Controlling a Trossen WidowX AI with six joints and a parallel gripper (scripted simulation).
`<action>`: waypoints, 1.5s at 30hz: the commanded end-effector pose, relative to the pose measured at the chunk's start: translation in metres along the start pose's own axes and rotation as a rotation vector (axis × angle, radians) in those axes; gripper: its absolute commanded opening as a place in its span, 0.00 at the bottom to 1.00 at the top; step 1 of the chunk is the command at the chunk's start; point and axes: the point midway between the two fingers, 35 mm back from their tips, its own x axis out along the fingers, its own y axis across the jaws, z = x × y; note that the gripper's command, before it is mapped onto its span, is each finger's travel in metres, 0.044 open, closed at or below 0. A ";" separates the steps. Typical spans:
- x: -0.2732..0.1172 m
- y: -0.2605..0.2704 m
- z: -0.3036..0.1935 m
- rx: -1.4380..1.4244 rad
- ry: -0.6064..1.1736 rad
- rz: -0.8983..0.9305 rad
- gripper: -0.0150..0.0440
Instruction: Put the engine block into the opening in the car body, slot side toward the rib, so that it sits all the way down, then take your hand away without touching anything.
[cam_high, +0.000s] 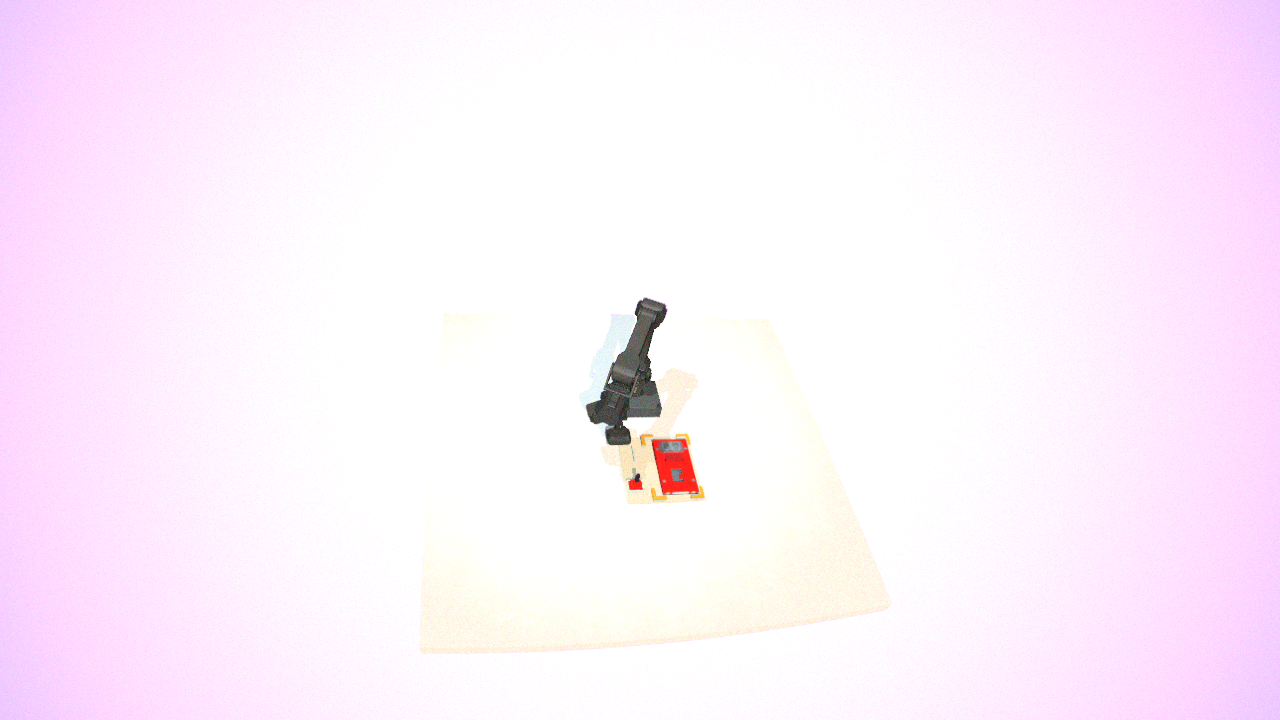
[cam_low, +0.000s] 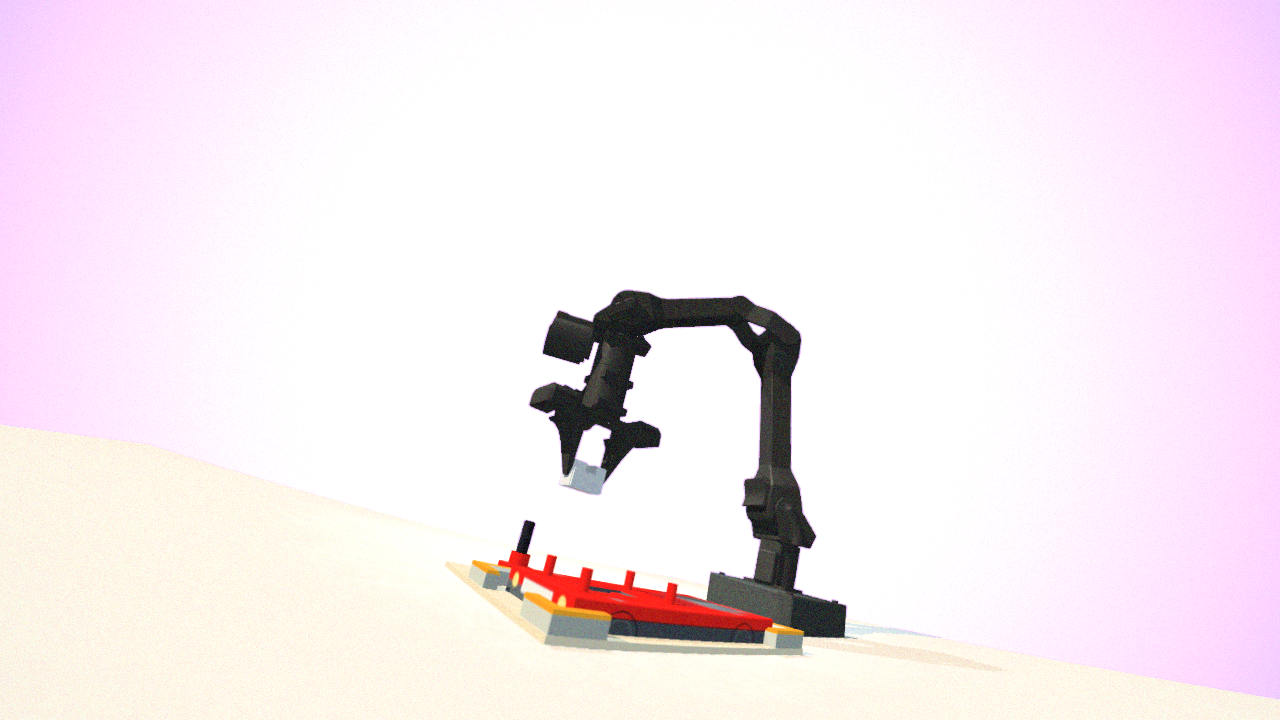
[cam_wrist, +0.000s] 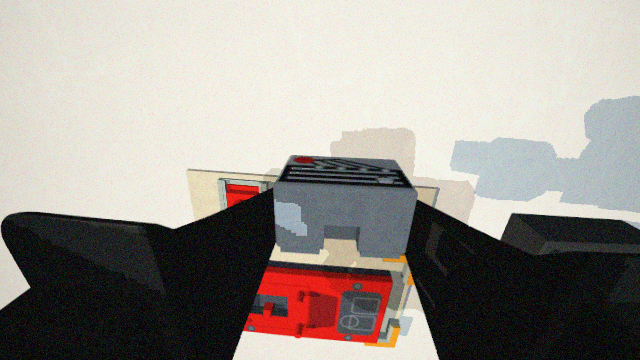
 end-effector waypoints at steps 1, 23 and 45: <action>0.002 0.000 0.000 -0.154 -0.001 -0.002 0.25; 0.005 -0.001 0.000 -0.917 0.000 -0.002 0.25; 0.008 -0.001 0.000 -1.679 0.001 -0.002 0.25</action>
